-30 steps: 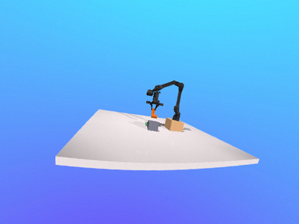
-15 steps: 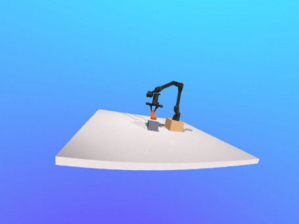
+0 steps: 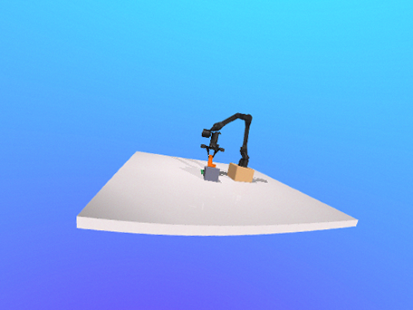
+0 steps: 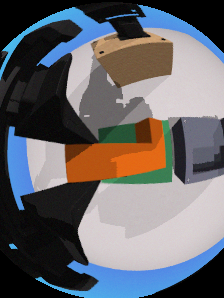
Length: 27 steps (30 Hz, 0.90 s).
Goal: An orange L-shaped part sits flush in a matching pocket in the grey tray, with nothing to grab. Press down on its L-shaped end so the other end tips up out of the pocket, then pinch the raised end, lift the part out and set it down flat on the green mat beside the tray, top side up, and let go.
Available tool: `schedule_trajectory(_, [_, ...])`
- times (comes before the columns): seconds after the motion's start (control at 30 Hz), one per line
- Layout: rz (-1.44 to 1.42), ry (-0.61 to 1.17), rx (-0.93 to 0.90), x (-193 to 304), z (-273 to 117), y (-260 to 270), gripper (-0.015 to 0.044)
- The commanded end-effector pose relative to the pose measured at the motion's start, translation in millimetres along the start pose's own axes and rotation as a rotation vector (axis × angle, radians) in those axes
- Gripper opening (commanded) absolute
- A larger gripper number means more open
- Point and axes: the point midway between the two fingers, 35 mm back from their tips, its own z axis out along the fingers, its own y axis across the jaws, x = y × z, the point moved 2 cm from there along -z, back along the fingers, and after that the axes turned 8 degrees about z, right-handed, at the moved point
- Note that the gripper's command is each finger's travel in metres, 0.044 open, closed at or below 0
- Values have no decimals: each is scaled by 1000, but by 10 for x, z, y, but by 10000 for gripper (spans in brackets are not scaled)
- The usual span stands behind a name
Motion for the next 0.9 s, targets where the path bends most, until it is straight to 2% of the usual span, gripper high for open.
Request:
schedule_trajectory(0.0, [-5,2,-10,2,88,14,0])
schedule_trajectory(0.87, [-5,2,-10,2,401,22,0])
